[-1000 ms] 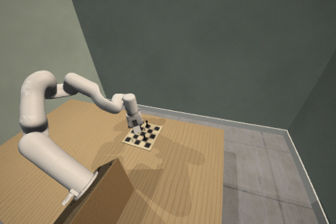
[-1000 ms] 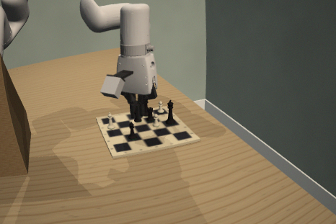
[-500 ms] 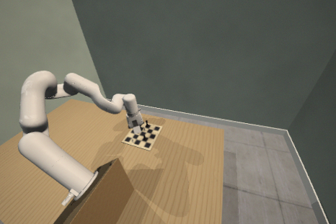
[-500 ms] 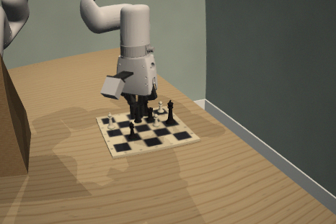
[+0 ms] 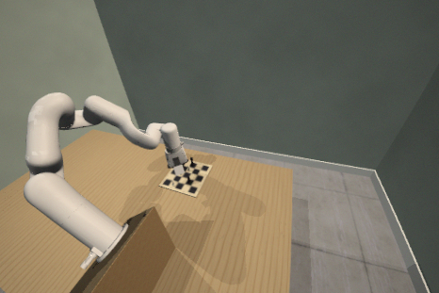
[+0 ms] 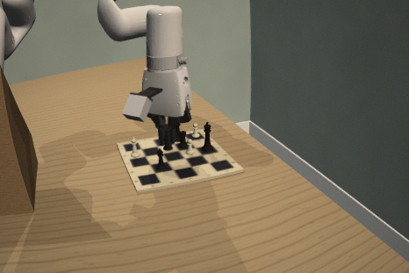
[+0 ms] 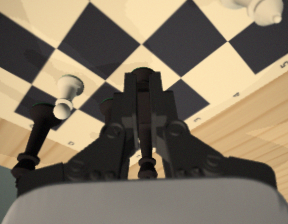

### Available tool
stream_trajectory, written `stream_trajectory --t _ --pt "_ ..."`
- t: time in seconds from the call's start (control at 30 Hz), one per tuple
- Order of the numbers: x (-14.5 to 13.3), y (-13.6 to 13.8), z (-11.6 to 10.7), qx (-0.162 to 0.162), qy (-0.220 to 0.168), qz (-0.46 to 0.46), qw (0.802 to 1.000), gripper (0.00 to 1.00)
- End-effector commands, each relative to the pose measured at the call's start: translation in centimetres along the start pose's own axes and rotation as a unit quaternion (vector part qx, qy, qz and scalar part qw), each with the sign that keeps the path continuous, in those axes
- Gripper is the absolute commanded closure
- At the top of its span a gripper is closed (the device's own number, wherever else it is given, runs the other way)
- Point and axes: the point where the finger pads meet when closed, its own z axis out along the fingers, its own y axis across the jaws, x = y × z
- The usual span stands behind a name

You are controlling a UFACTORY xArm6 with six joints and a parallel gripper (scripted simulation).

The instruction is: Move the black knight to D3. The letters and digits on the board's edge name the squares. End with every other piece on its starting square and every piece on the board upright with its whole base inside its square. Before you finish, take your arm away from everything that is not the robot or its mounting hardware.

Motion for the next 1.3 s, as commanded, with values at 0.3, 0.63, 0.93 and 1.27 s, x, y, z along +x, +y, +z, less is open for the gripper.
stream_trajectory --t 0.3,0.63,0.93,1.27 --pt "-0.08 -0.09 -0.11 0.001 -0.001 0.000 1.000 1.00" --pt "-0.08 -0.09 -0.11 0.001 -0.001 0.000 1.000 1.00" --pt "-0.08 -0.09 -0.11 0.001 -0.001 0.000 1.000 0.93" --pt "-0.08 -0.09 -0.11 0.001 -0.001 0.000 1.000 0.70"
